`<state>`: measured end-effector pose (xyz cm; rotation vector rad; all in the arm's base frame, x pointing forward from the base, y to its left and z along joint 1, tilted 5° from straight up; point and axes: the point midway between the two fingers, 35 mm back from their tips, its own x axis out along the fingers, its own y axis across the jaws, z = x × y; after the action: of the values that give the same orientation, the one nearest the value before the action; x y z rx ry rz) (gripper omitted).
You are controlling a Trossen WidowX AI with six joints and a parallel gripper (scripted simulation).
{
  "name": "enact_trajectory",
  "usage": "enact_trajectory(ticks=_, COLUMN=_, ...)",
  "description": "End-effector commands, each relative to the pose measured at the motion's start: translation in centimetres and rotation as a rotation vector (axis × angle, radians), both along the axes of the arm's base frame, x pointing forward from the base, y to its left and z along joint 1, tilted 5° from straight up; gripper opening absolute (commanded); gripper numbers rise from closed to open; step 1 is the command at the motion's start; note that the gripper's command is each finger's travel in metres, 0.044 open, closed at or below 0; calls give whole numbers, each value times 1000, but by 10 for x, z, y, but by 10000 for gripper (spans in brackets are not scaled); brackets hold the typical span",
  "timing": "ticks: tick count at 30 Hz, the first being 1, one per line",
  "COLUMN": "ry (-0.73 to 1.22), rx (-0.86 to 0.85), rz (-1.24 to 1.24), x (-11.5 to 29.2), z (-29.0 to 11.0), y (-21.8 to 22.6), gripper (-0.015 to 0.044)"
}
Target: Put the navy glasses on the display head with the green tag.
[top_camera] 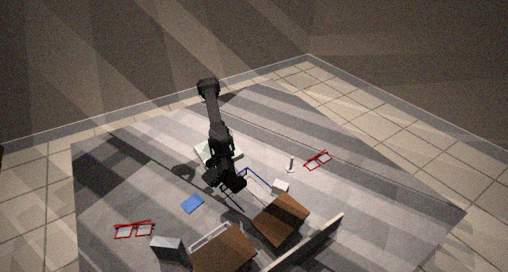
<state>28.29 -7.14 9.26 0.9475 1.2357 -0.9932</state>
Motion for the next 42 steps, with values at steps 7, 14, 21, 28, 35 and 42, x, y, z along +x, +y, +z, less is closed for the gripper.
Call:
enact_trajectory(ticks=7, ry=-2, rx=-4, rz=5, x=10, z=-2, y=2, gripper=0)
enact_trajectory(ticks=14, ry=-13, rx=0, rz=6, x=17, z=-2, y=5, gripper=0)
enact_trajectory(ticks=21, ry=-16, rx=0, rz=7, x=25, z=-1, y=7, gripper=0)
enact_trajectory(ticks=28, ry=-16, rx=0, rz=7, x=33, z=-1, y=10, gripper=0)
enact_trajectory(ticks=35, ry=-11, rx=-1, rz=6, x=42, z=0, y=12, gripper=0)
enact_trajectory(ticks=42, ry=-11, rx=-1, rz=6, x=50, z=0, y=15, gripper=0)
